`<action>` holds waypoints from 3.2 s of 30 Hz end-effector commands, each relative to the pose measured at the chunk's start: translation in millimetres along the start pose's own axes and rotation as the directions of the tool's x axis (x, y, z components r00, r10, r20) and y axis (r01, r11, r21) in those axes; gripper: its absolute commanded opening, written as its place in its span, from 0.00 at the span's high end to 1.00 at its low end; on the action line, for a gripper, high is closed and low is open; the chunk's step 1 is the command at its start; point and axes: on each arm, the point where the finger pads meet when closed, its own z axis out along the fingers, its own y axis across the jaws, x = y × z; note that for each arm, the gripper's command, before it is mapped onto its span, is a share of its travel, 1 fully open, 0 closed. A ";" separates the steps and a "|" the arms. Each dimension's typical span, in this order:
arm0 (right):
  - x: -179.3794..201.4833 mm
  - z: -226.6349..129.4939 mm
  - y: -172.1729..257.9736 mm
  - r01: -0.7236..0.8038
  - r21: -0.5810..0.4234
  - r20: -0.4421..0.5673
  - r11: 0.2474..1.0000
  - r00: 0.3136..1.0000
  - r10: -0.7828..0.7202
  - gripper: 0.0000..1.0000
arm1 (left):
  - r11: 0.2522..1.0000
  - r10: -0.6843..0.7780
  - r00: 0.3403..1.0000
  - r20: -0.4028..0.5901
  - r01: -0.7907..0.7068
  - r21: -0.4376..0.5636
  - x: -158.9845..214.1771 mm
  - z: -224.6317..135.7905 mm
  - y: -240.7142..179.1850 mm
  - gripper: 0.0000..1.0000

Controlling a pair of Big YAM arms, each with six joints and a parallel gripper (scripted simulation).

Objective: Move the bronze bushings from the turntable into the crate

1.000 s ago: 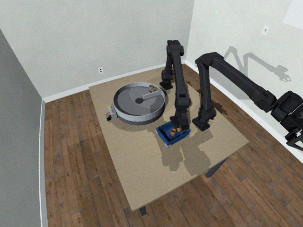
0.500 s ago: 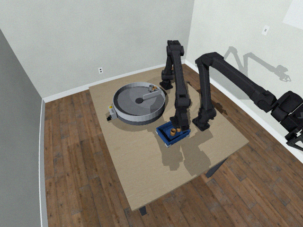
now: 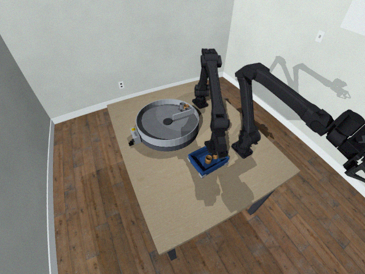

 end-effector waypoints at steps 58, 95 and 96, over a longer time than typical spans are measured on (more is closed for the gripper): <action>-12.9 -3.8 2.3 0.001 0.009 0.039 1.000 0.999 -0.002 1.00 | 1.000 -0.013 0.996 0.087 0.013 -0.007 -48.1 3.9 3.7 0.00; -13.1 -2.6 3.3 0.002 0.009 0.039 1.000 0.999 -0.003 1.00 | 1.000 -0.013 0.996 0.087 0.013 -0.007 -48.1 3.9 3.7 0.00; -13.1 -2.6 3.3 0.002 0.009 0.039 1.000 0.999 -0.003 1.00 | 1.000 -0.013 0.996 0.087 0.013 -0.007 -48.1 3.9 3.7 0.00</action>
